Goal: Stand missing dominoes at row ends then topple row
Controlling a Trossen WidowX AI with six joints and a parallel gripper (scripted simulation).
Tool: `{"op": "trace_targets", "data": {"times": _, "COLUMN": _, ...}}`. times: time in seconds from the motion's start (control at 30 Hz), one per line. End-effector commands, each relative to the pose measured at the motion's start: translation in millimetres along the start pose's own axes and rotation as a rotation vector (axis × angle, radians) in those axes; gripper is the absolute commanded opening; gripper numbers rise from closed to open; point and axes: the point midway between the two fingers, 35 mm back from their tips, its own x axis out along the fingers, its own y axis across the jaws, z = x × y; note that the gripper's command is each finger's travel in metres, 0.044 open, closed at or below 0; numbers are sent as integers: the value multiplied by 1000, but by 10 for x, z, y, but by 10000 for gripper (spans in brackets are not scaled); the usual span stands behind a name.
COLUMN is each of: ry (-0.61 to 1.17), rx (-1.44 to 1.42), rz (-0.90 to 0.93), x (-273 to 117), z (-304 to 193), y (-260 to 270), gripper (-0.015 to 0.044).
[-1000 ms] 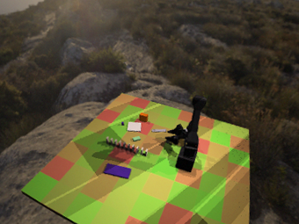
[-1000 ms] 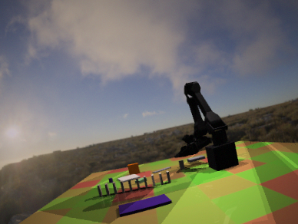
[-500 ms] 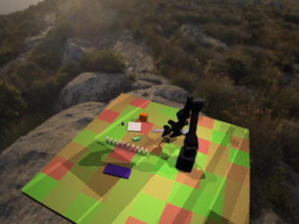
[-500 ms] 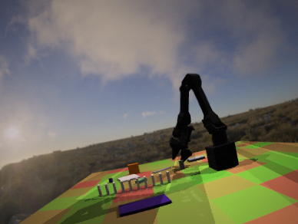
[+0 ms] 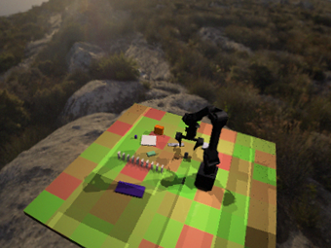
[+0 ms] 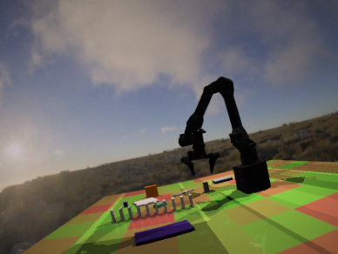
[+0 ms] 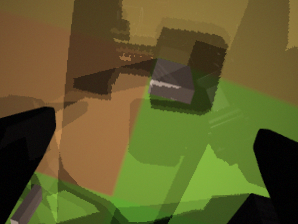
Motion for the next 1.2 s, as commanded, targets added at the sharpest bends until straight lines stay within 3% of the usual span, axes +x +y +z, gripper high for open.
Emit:
{"op": "trace_targets", "data": {"times": 0.0, "ry": -66, "rx": 135, "rz": -83, "x": -175, "z": -8, "y": 2, "gripper": 440}}
{"op": "trace_targets", "data": {"times": 0.2, "ry": -66, "rx": 135, "rz": -82, "x": -159, "z": -5, "y": 2, "gripper": 440}}
{"op": "trace_targets", "data": {"times": 0.47, "ry": -62, "rx": 130, "rz": -77, "x": 461, "z": 26, "y": -53, "gripper": 440}}
{"op": "trace_targets", "data": {"times": 0.93, "ry": -62, "rx": 130, "rz": -77, "x": 626, "z": 32, "y": -69, "gripper": 440}}
{"op": "trace_targets", "data": {"times": 1.17, "ry": -62, "rx": 130, "rz": -77, "x": 626, "z": 32, "y": -69, "gripper": 256}}
